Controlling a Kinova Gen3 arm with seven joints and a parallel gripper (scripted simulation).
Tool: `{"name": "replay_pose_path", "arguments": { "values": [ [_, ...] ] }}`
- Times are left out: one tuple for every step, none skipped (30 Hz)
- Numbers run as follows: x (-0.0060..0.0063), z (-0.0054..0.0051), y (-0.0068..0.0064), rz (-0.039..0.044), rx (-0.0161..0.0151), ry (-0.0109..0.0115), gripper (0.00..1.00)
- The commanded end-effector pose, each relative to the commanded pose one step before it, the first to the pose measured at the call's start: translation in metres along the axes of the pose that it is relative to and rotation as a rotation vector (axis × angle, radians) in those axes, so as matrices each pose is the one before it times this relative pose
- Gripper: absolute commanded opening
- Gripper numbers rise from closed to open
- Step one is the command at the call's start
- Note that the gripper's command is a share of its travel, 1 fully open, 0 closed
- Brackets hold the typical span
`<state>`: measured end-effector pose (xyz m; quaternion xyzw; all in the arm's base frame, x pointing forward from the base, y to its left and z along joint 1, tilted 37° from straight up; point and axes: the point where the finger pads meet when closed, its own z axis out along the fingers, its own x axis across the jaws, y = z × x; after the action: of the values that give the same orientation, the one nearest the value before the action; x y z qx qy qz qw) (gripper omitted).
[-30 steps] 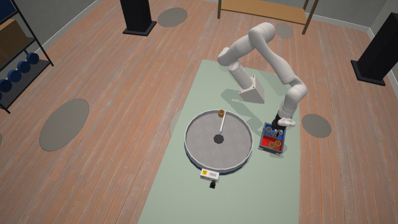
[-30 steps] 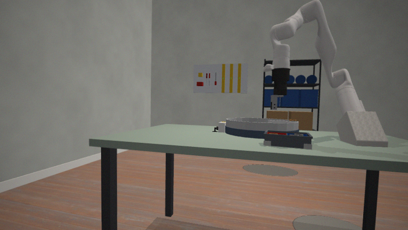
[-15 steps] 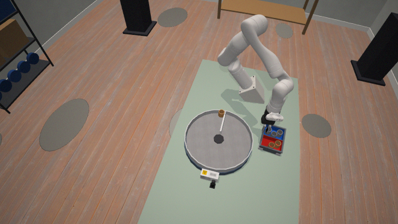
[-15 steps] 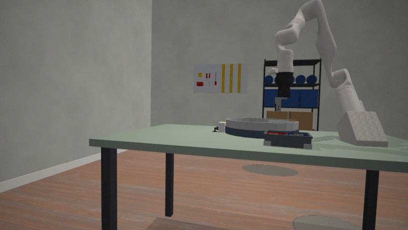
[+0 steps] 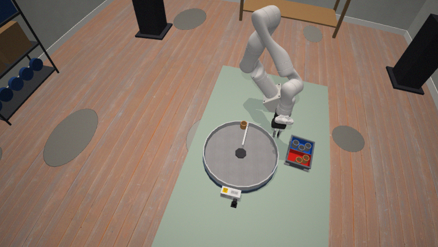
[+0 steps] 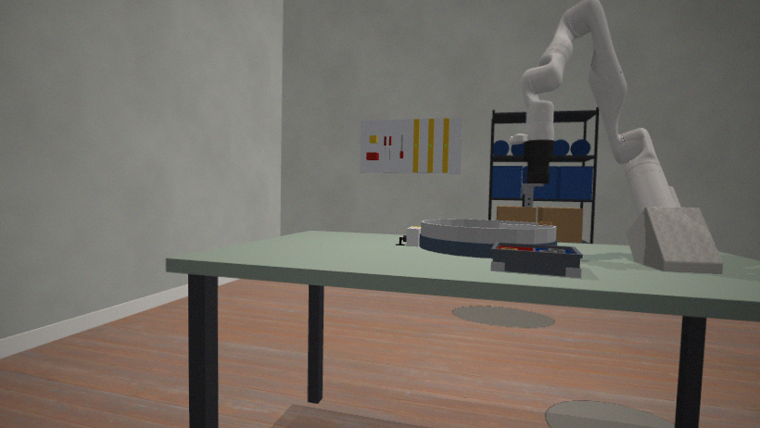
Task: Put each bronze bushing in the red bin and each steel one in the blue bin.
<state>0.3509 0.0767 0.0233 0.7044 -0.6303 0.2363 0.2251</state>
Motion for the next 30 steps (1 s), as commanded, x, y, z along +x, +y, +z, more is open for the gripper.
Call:
{"name": "replay_pose_path", "arguments": {
  "values": [
    [0.00869,-0.00515,0.00437,0.00102,0.00802,-0.01237,0.45],
    [0.00958,0.00031,0.00507,0.0,0.00001,-0.00002,0.45],
    [0.00958,0.00031,0.00507,0.0,0.00001,-0.00002,0.45],
    [0.00958,0.00031,0.00507,0.0,0.00001,-0.00002,0.45],
    [0.00958,0.00031,0.00507,0.0,0.00001,-0.00002,0.45],
    [0.0,0.0,0.0,0.0,0.0,0.0,0.45],
    [0.0,0.0,0.0,0.0,0.0,0.0,0.45],
    [0.0,0.0,0.0,0.0,0.0,0.0,0.45],
    [0.00958,0.00031,0.00507,0.0,0.00001,-0.00002,0.45],
    [0.00958,0.00031,0.00507,0.0,0.00001,-0.00002,0.45],
    [0.00958,0.00031,0.00507,0.0,0.00001,-0.00002,0.45],
    [0.00958,0.00031,0.00507,0.0,0.00001,-0.00002,0.45],
    [0.00958,0.00031,0.00507,0.0,0.00001,-0.00002,0.45],
    [0.0,0.0,0.0,0.0,0.0,0.0,0.45],
    [0.0,0.0,0.0,0.0,0.0,0.0,0.45],
    [0.0,0.0,0.0,0.0,0.0,0.0,0.45],
    [0.0,0.0,0.0,0.0,0.0,0.0,0.45],
    [0.0,0.0,0.0,0.0,0.0,0.0,0.45],
    [0.00958,0.00031,0.00507,0.0,0.00001,-0.00002,0.45],
    [0.00958,0.00031,0.00507,0.0,0.00001,-0.00002,0.45],
    [0.00958,0.00031,0.00507,0.0,0.00001,-0.00002,0.45],
    [0.00958,0.0003,0.00507,0.0,0.00001,-0.00002,0.45],
    [0.00958,0.0003,0.00507,0.0,0.00001,-0.00002,0.45],
    [0.0,0.0,0.0,0.0,0.0,0.0,0.45],
    [0.0,0.0,0.0,0.0,0.0,0.0,0.45],
    [0.0,0.0,0.0,0.0,0.0,0.0,0.45],
    [0.00958,0.0003,0.00507,0.0,0.00001,-0.00002,0.45],
    [0.00958,0.0003,0.00507,0.0,0.00001,-0.00002,0.45],
    [0.00958,0.0003,0.00507,0.0,0.00001,-0.00002,0.45],
    [0.00958,0.0003,0.00507,0.0,0.00001,-0.00002,0.45]
  ]
}}
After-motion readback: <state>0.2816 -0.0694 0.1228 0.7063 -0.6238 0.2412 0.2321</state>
